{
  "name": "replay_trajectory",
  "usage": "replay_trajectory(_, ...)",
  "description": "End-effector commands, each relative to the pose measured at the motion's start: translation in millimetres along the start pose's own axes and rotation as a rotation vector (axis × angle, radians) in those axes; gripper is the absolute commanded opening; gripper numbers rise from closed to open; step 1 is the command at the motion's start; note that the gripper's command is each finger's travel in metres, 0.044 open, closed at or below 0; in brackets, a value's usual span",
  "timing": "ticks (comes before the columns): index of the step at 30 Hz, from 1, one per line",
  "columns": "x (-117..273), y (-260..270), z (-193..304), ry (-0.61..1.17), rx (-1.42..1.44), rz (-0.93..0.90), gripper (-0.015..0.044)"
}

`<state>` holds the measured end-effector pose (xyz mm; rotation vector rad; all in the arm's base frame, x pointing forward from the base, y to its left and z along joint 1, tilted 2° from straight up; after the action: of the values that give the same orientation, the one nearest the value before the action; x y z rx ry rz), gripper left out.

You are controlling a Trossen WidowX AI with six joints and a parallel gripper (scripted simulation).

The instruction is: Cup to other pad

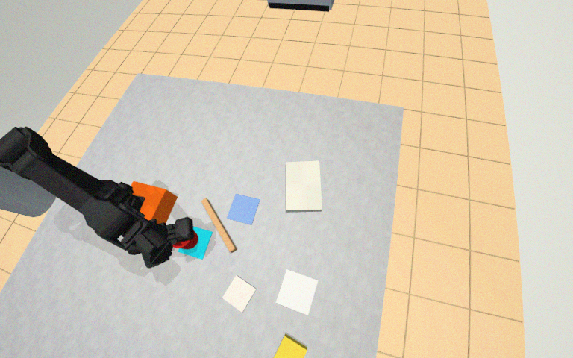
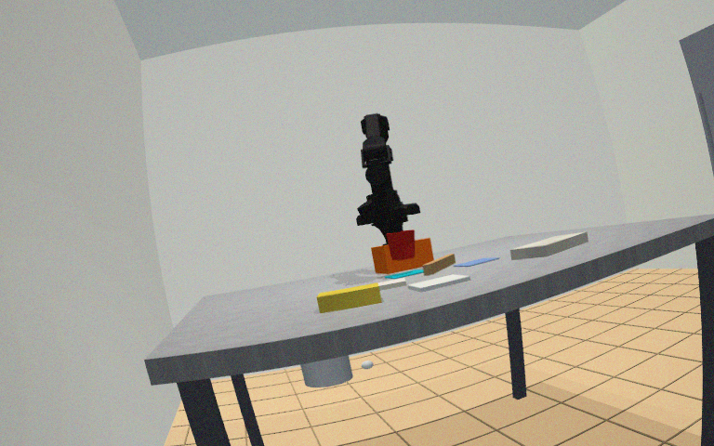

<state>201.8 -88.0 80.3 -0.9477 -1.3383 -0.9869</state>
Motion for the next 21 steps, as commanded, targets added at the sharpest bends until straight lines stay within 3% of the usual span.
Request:
replay_trajectory(1,-7,-2,1,0.002,0.005,0.006,0.0000)
replay_trajectory(21,-36,-5,1,0.002,0.005,0.007,0.0000)
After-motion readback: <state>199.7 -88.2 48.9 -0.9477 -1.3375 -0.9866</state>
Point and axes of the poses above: the point midway between the two fingers, 35 mm back from their tips, its own x axis back along the fingers, its own y axis across the jaws, z = x × y, the point moved 5 cm from there along x, back along the fingers, and after that the axes turned 7 degrees about -x, right-handed, at the moved point
